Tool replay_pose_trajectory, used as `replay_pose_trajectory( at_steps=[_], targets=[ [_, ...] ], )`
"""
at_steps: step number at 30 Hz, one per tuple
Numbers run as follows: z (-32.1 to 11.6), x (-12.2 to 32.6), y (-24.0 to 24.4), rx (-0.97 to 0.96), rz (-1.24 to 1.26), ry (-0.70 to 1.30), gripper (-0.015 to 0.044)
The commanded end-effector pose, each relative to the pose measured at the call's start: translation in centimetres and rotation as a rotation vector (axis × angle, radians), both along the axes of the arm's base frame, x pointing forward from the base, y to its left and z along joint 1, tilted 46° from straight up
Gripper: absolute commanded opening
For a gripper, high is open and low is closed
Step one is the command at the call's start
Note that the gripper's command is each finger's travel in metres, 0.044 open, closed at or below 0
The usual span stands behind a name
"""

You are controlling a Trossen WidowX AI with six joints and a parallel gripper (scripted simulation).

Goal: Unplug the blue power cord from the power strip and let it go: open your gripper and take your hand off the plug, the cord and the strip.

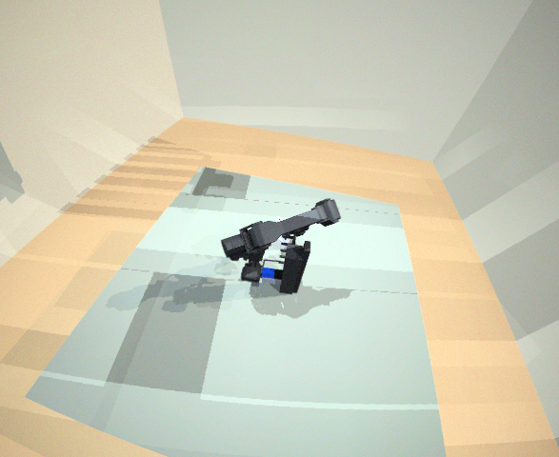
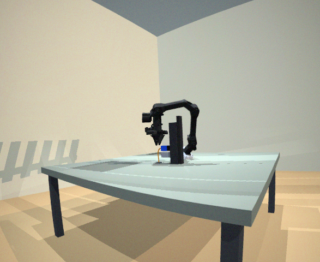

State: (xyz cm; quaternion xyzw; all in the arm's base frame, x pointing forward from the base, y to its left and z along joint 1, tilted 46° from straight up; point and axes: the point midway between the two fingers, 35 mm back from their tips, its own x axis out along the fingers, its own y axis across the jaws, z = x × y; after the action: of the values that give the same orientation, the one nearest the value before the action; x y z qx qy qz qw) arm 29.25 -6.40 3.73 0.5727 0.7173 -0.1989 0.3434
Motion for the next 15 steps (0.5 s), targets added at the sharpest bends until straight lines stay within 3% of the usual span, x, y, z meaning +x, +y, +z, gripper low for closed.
replay_pose_trajectory(
  at_steps=[1,15],
  targets=[
    [-0.2,-0.1,0.3,0.016,0.003,0.006,0.0160],
    [1.3,-0.5,1.7,0.017,0.003,0.006,0.0160]
  ],
)
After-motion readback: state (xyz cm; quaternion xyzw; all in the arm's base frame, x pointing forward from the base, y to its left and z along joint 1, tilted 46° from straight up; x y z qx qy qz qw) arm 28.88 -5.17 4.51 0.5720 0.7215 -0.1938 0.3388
